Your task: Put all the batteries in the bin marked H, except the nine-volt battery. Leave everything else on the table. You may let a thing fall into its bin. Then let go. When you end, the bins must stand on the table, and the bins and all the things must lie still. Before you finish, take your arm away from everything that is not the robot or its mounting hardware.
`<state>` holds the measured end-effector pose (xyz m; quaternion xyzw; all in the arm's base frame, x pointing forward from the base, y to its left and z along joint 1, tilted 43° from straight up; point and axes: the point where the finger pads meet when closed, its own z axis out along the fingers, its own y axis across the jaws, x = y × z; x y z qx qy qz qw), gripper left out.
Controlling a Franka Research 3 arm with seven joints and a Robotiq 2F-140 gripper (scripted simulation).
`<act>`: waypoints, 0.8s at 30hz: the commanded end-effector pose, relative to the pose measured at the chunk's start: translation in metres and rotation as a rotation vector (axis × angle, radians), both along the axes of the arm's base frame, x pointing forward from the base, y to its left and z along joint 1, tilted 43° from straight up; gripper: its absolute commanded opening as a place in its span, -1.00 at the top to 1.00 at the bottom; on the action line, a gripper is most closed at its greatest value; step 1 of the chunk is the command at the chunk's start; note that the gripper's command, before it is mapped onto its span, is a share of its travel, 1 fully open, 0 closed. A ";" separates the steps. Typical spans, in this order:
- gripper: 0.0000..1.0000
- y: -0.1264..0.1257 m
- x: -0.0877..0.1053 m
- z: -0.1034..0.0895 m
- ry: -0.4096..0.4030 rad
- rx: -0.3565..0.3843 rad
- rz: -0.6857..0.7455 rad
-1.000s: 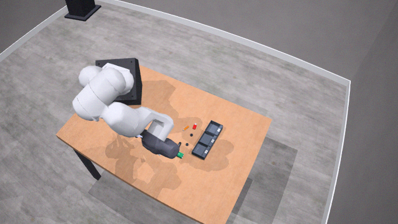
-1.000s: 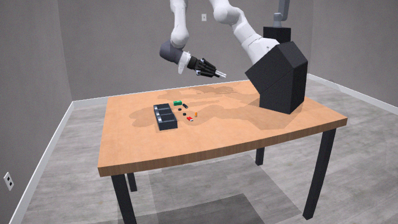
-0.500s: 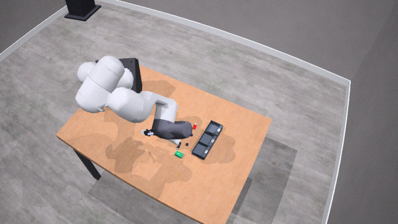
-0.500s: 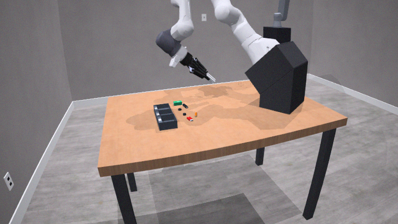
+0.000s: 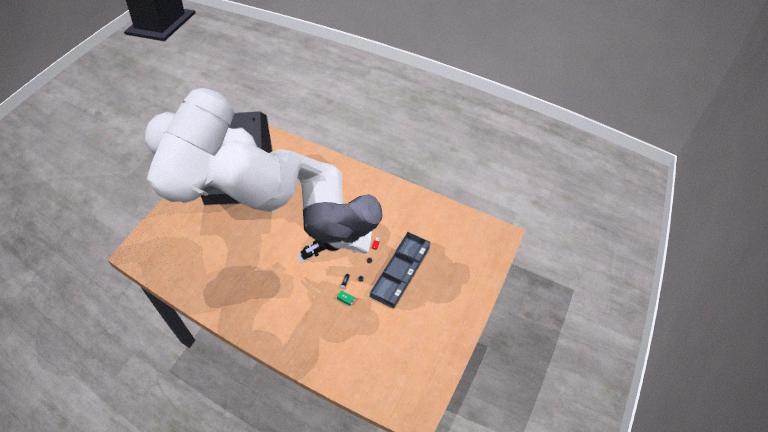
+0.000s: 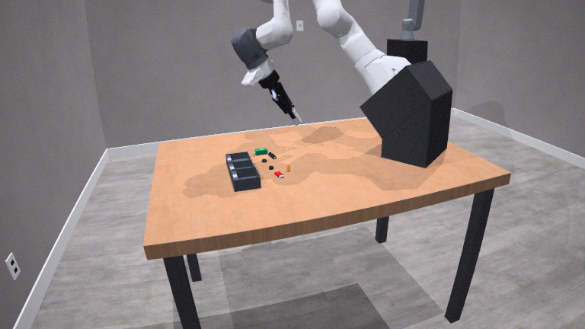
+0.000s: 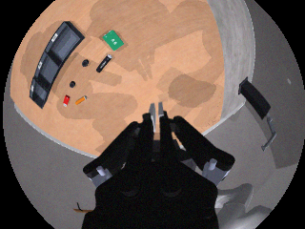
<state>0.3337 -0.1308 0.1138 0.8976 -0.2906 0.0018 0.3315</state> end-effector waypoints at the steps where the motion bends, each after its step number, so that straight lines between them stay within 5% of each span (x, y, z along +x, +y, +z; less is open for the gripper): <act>1: 0.89 0.019 0.027 0.004 -0.037 -0.008 0.116; 8: 0.89 0.036 0.041 0.008 -0.061 -0.020 0.212; 24: 0.89 0.117 0.087 0.026 -0.140 -0.054 0.528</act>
